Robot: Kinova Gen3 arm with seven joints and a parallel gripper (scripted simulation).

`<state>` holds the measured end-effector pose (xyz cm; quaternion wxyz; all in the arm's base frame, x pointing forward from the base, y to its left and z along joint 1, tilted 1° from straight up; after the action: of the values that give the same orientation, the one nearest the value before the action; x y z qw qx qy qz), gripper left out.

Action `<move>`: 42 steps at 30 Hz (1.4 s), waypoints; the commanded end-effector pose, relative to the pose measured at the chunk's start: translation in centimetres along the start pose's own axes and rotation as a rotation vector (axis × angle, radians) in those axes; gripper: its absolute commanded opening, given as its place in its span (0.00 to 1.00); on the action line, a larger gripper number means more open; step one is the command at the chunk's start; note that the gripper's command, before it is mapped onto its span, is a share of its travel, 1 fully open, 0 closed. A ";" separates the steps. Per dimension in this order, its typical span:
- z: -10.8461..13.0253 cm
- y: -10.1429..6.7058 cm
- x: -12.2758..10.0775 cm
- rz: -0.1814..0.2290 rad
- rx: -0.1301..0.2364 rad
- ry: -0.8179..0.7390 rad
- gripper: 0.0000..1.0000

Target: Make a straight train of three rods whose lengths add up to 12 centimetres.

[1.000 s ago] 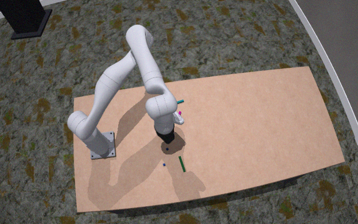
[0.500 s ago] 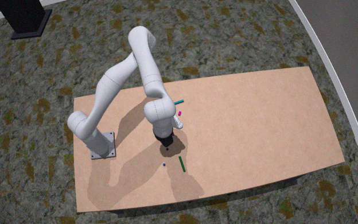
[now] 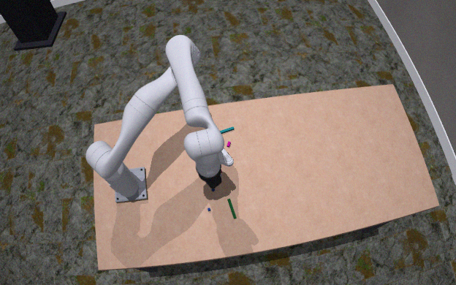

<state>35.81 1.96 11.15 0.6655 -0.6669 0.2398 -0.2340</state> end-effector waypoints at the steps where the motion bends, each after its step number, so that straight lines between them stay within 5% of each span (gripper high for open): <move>1: -0.3 1.2 -0.1 0.004 -0.010 0.005 0.24; 18: -0.3 6.5 -0.1 0.004 -0.010 0.005 0.24; 42: -0.3 6.8 -0.1 0.004 -0.010 0.005 0.24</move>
<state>35.43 1.76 4.30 0.6619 -0.6693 0.2442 -0.2329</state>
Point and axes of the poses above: the point where the finger pads meet when closed, its own y axis out along the fingers, its own x axis across the jaws, z = x × y, the point moved 4 cm from there along -y, back along the fingers, and after that the axes turned 9 degrees about -y, right-handed, at the moved point
